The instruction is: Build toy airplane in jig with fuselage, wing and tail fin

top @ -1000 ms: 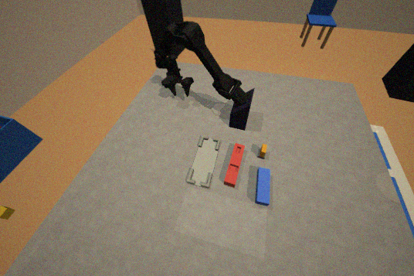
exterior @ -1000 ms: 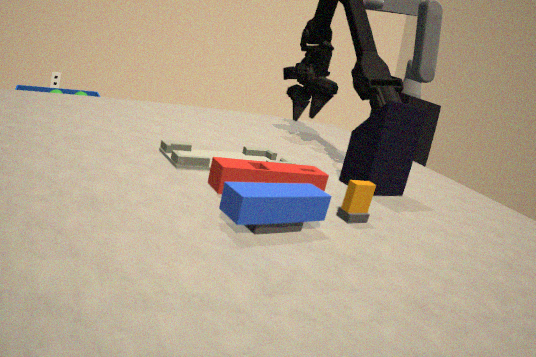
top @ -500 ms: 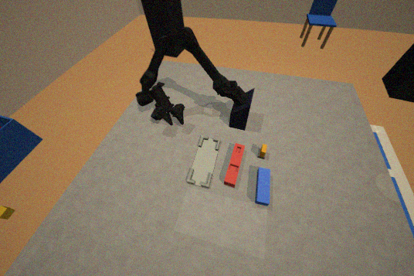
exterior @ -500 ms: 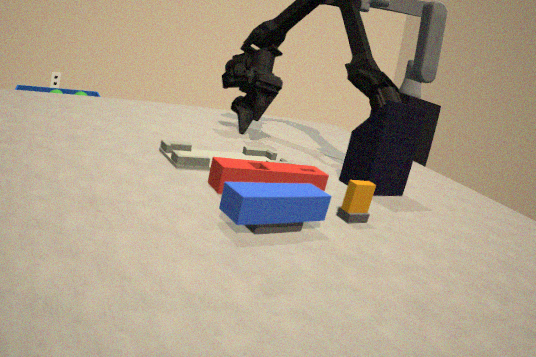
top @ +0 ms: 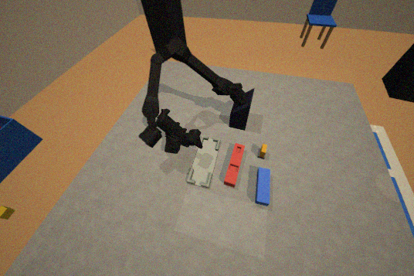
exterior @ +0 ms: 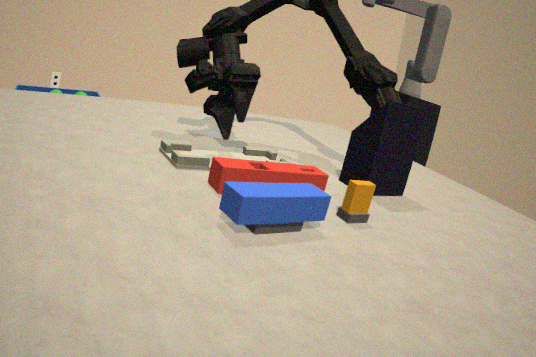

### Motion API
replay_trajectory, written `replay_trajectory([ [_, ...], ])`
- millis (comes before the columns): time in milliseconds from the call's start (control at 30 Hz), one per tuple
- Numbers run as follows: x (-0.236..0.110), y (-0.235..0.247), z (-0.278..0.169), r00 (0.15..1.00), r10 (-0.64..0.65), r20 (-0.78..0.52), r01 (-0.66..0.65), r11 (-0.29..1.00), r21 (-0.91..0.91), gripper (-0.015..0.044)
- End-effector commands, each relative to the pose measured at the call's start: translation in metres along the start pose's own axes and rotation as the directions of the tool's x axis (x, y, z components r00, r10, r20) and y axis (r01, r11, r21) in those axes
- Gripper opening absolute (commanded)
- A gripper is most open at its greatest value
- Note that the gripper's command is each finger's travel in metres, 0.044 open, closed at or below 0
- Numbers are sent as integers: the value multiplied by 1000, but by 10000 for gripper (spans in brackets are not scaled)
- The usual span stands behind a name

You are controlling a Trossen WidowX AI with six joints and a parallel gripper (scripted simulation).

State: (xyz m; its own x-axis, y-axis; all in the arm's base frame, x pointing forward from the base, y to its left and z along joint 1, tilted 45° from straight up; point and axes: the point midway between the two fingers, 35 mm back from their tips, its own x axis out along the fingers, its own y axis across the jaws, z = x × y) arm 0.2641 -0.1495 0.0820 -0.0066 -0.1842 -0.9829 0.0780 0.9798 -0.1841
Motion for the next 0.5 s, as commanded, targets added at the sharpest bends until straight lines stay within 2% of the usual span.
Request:
replay_trajectory([
  [0,16,47,8,994,-76,-72,76,997,-10,440],
  [233,35,125,7,954,-283,-100,278,959,-58,440],
  [467,46,196,-10,868,-496,36,497,863,-87,440],
])
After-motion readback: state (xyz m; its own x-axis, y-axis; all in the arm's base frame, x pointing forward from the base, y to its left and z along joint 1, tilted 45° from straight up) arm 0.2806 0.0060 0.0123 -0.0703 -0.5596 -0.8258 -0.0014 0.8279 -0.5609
